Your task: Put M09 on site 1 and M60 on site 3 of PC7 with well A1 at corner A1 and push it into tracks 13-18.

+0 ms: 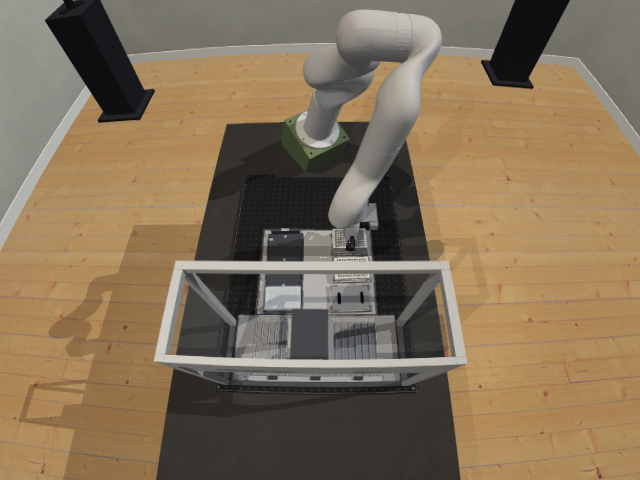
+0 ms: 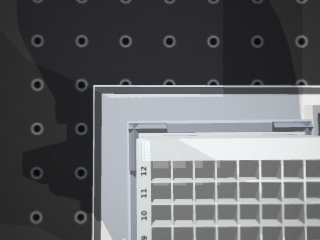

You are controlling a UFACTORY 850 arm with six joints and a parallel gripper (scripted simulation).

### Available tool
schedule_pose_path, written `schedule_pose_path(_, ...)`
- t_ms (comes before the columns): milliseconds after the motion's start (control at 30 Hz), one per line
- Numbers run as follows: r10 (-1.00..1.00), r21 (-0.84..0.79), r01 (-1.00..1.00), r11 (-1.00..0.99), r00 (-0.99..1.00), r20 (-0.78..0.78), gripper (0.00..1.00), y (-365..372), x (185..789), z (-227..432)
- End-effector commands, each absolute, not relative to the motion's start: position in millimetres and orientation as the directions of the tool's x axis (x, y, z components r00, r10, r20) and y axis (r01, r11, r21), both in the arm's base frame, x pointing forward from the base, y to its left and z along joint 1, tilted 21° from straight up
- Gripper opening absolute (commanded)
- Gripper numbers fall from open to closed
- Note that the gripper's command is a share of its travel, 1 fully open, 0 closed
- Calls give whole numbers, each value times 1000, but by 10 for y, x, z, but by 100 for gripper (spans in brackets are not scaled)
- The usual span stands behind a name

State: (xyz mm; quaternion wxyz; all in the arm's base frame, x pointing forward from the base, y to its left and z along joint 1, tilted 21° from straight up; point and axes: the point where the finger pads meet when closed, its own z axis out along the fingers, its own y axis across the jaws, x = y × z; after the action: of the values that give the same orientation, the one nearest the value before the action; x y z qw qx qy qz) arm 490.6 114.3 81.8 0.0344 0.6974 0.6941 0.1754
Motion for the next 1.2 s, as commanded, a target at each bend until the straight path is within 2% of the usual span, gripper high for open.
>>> schedule_pose_path(0,980,294,955,-34,-25,197,100,1150,4921,789)
schedule_pose_path(1167,980,293,955,-34,-25,197,100,1170,4950,696)
